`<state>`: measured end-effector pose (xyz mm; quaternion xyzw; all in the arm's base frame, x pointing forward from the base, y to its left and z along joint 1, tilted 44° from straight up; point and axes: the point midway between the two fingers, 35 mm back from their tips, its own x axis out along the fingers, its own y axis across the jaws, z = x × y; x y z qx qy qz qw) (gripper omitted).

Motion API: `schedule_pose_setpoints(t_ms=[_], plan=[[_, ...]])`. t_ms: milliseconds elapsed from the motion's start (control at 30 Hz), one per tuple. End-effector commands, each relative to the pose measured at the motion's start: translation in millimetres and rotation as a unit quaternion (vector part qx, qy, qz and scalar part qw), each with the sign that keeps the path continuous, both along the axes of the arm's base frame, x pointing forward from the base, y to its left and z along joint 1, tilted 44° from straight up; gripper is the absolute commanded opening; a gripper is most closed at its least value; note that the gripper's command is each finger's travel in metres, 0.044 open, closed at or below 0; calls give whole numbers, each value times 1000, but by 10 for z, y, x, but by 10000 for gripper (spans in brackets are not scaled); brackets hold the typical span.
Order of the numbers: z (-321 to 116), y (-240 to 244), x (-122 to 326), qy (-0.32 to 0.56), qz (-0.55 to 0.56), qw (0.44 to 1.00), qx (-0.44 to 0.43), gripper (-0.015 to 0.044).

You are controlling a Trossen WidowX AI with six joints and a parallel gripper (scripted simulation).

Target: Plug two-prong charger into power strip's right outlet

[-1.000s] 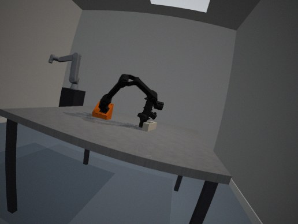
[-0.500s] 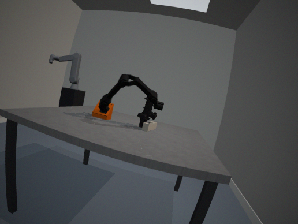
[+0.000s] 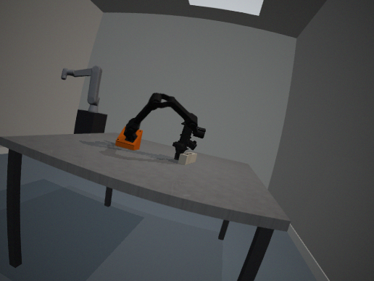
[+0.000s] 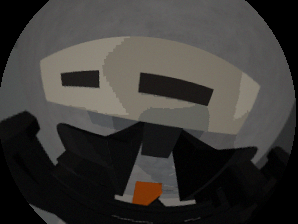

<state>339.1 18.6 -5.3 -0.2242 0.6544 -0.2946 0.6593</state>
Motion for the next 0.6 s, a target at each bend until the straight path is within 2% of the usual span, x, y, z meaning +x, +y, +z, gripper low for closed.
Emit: schedule_pose_setpoints(t_ms=[0,567], plan=[[34,5,76,-16,5,1000,-2,0],[17,-10,77,-16,5,1000,-2,0]])
